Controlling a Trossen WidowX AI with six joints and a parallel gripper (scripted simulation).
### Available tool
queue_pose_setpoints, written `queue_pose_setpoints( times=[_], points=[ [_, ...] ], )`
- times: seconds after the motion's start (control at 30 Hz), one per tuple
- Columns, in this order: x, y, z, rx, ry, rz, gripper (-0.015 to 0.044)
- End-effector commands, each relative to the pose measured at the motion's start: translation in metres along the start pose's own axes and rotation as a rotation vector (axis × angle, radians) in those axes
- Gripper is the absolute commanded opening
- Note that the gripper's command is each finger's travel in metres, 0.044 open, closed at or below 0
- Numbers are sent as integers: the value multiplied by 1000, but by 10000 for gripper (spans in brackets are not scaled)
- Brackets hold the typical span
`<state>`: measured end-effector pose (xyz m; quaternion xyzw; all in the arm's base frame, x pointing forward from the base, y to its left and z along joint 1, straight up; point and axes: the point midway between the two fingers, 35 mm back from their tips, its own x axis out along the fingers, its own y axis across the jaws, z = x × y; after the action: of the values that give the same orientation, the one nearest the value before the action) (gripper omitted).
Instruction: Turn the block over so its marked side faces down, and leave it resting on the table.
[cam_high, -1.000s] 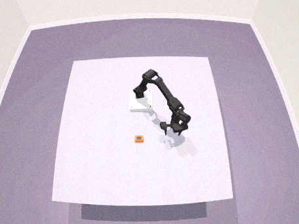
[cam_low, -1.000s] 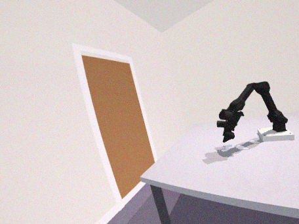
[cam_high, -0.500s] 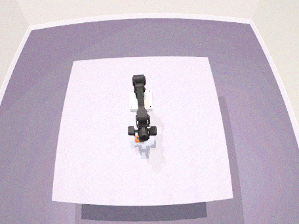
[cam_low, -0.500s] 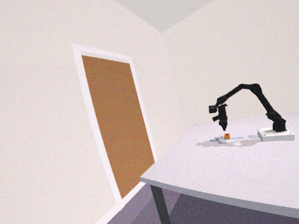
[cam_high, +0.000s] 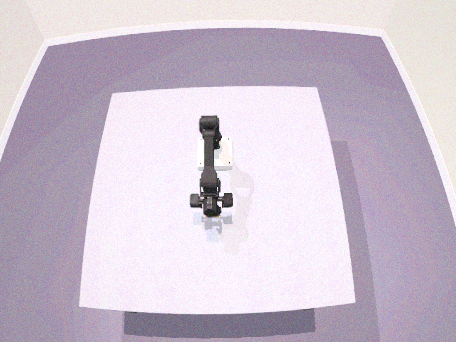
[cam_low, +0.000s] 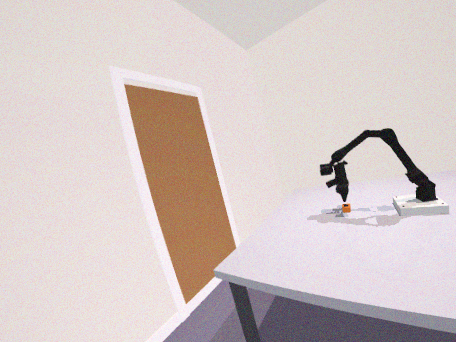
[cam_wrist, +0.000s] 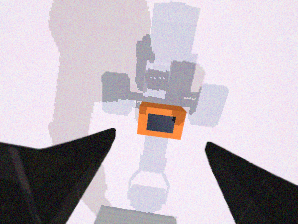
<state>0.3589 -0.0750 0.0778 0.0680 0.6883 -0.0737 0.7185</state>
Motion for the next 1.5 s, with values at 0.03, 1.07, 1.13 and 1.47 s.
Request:
queue_pose_setpoints(
  times=[0.03, 1.07, 1.13, 1.47],
  points=[
    [11, 0, -1, -4, 5, 6, 440],
    [57, -1, -1, -5, 5, 6, 414],
    [57, -1, -1, -5, 5, 6, 361],
    [57, -1, -1, -5, 5, 6, 236]
  ],
)
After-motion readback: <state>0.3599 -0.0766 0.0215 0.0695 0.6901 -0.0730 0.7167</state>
